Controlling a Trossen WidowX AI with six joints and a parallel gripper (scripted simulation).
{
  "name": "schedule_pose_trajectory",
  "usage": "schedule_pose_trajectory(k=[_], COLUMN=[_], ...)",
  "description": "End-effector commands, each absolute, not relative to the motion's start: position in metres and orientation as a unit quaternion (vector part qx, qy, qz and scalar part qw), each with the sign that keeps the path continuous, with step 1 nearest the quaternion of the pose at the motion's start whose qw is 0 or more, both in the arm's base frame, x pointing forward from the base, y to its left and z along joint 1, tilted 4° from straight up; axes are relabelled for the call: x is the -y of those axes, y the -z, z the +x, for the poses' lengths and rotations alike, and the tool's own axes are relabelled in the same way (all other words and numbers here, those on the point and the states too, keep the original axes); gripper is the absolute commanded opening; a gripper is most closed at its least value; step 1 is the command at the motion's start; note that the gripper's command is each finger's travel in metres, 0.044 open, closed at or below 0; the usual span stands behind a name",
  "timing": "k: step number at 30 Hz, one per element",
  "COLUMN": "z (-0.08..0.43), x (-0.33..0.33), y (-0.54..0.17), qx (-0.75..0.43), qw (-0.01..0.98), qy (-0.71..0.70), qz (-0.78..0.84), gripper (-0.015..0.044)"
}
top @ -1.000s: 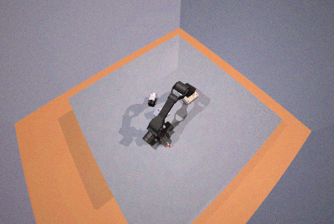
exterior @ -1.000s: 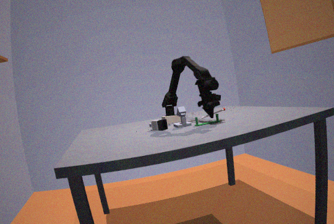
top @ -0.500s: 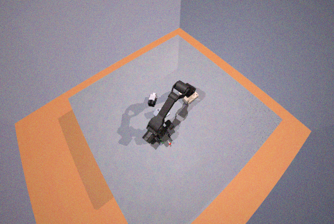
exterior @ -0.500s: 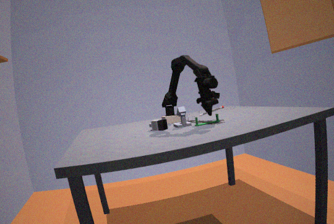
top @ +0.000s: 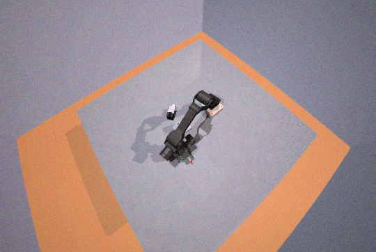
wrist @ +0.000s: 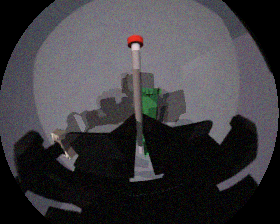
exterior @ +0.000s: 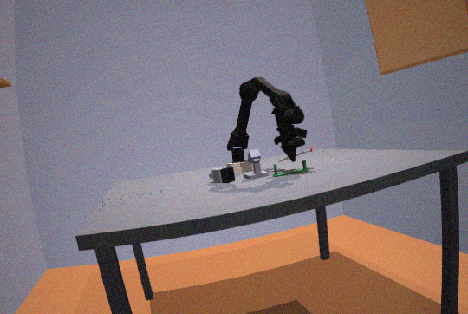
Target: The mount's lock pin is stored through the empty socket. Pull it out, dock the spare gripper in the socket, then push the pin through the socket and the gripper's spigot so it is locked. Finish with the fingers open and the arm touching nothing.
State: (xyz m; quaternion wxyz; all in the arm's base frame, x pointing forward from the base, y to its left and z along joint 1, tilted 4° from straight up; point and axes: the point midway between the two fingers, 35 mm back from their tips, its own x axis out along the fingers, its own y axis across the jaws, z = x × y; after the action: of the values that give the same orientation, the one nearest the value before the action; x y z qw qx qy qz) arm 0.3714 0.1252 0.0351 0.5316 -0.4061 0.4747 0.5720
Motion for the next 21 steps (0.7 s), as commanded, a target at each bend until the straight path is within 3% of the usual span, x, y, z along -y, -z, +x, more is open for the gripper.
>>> schedule_pose_trajectory(k=[1,21], z=[0.377,0.387], x=[-0.114,-0.077], y=[-0.039,-0.046], qx=[-0.476,-0.483], qw=[0.535,0.540], qy=[-0.569,-0.563], qz=[-0.405,-0.398], gripper=[0.0000,0.0000])
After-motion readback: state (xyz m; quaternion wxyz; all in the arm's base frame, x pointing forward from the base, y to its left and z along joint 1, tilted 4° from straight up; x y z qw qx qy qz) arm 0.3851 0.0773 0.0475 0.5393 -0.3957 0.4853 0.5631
